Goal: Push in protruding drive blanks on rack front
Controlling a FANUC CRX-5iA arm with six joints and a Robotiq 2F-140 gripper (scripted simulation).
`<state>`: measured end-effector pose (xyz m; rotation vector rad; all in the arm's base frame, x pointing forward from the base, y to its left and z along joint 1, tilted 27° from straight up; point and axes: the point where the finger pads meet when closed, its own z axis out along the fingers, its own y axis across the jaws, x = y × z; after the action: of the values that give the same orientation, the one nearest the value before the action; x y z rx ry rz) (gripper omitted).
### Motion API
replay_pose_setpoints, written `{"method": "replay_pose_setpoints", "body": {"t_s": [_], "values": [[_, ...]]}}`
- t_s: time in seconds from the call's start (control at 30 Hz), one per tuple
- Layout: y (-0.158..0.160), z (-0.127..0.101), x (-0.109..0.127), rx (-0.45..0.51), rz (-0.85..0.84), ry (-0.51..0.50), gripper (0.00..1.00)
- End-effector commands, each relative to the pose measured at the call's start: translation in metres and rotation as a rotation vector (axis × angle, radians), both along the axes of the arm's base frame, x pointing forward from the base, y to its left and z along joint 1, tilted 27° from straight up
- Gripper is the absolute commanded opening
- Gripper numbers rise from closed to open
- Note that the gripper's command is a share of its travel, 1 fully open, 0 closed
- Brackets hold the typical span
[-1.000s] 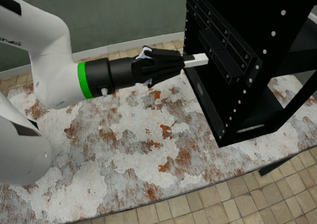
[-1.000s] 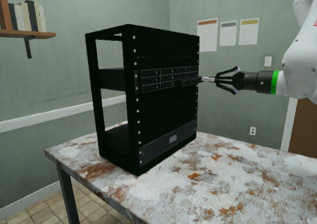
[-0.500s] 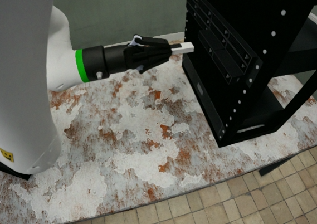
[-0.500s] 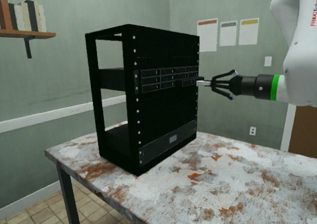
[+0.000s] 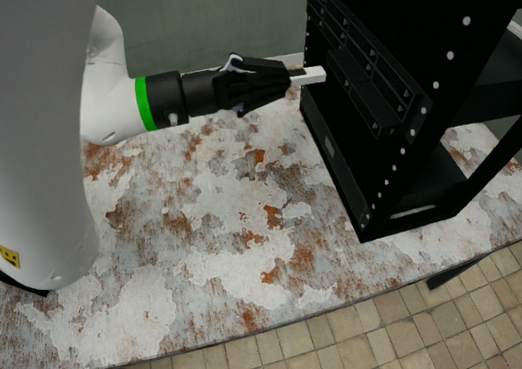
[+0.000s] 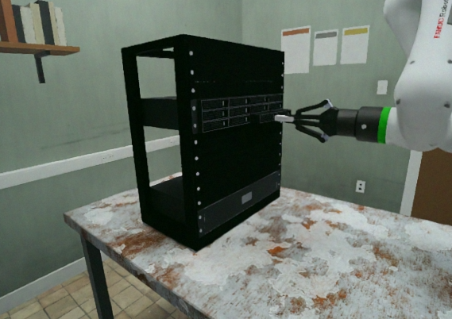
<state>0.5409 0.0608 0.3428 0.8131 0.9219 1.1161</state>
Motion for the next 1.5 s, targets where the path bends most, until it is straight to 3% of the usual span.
{"method": "replay_pose_setpoints", "body": {"t_s": [0.0,1.47], "values": [[-0.0010,0.0073,0.0162,0.001,0.001,-0.001,0.10],[-0.0017,0.0107,0.0239,0.001,0.001,-0.001,0.10]]}}
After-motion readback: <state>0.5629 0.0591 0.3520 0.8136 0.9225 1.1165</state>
